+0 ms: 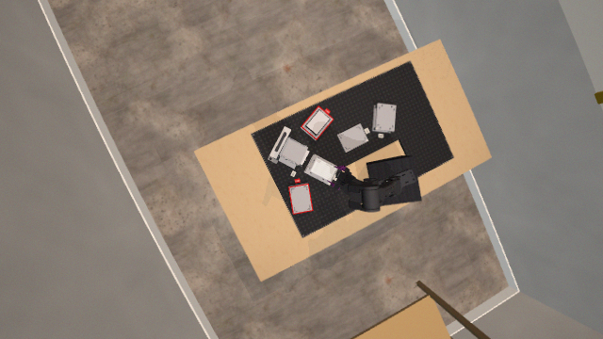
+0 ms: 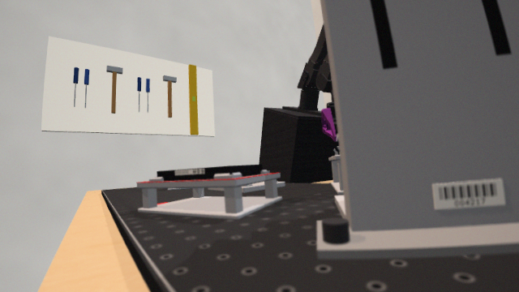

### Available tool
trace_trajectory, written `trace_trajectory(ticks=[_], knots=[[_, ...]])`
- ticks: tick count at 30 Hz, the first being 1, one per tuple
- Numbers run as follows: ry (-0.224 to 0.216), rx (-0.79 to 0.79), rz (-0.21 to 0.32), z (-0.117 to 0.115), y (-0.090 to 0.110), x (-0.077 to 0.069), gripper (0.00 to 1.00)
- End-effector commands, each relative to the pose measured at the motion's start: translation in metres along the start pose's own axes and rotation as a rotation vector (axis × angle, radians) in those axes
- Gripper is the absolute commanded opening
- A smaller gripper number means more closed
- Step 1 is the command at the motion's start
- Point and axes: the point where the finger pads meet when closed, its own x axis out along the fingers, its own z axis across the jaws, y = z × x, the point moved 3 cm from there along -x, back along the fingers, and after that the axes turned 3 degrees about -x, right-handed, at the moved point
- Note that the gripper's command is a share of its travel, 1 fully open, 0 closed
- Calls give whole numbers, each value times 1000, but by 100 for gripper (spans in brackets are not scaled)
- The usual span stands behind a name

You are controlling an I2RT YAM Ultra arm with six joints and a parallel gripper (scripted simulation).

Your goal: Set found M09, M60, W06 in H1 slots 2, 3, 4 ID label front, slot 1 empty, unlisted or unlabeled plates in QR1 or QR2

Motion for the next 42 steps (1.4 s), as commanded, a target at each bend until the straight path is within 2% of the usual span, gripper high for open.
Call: trace_trajectory(ticks=[1,42], knots=[[0,9,-26,1,-5,0,86],[0,9,-25,2,8,13,86]])
